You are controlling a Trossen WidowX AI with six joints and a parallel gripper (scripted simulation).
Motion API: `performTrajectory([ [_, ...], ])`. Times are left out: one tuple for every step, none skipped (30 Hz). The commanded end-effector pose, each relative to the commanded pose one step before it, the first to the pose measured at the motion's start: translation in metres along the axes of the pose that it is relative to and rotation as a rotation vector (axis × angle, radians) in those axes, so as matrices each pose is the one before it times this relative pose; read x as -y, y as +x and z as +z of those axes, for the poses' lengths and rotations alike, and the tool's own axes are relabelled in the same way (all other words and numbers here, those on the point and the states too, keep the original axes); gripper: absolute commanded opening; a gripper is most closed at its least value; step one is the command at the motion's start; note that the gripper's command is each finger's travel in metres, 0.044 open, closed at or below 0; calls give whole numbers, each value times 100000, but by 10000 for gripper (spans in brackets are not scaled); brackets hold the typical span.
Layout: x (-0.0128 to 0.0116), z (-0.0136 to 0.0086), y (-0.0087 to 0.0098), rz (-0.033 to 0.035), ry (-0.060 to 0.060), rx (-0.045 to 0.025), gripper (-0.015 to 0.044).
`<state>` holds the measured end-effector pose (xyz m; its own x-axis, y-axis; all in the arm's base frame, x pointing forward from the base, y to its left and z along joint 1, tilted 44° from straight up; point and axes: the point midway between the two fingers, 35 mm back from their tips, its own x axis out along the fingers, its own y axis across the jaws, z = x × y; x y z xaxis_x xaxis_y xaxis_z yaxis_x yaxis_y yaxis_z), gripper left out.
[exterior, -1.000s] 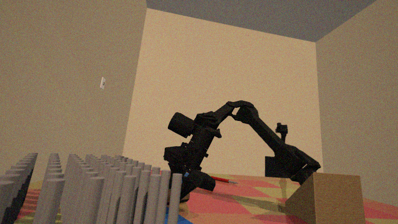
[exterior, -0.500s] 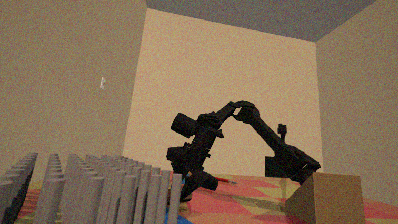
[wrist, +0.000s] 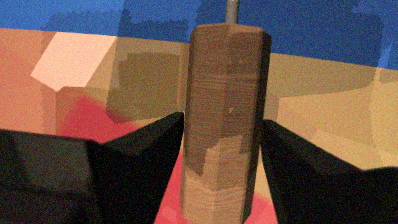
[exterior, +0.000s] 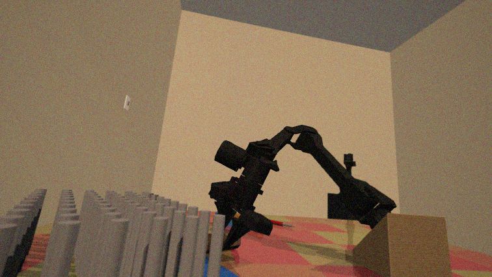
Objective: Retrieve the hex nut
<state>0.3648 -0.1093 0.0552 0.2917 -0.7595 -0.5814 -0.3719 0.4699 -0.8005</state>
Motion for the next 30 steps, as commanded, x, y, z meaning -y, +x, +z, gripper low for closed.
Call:
performTrajectory([
  [-31, -311, -159, 241, -340, 550, 0],
  [0, -61, -18, 1, -2, -2, 0],
  [0, -61, -18, 1, -2, -2, 0],
  [0, -61, -18, 1, -2, -2, 0],
  [0, -61, -18, 1, -2, -2, 0],
  [0, -61, -18, 1, -2, -2, 0],
  [0, -61, -18, 1, -2, -2, 0],
  [0, -61, -18, 1, -2, -2, 0],
  [0, -61, -18, 1, -2, -2, 0],
  [0, -61, -18, 1, -2, -2, 0],
  [0, -57, -17, 1, -2, -2, 0],
  [0, -57, -17, 1, -2, -2, 0],
  [0, -57, -17, 1, -2, -2, 0],
  [0, -58, -17, 1, -2, -2, 0],
  [0, -58, -17, 1, -2, -2, 0],
  [0, -58, -17, 1, -2, -2, 0],
  [0, -58, -17, 1, -2, -2, 0],
  [0, -58, -17, 1, -2, -2, 0],
  [0, -58, -17, 1, -2, -2, 0],
  [0, -58, -17, 1, -2, -2, 0],
  [0, -58, -17, 1, -2, -2, 0],
  [0, -58, -17, 1, -2, -2, 0],
  [0, -58, -17, 1, -2, -2, 0],
  [0, -58, -17, 1, -2, -2, 0],
  [0, -58, -17, 1, -2, -2, 0],
  [0, -58, -17, 1, -2, -2, 0],
  [0, -58, -17, 1, -2, -2, 0],
  [0, -58, -17, 1, -2, -2, 0],
  [0, -58, -17, 1, -2, -2, 0],
  [0, -58, -17, 1, -2, -2, 0],
])
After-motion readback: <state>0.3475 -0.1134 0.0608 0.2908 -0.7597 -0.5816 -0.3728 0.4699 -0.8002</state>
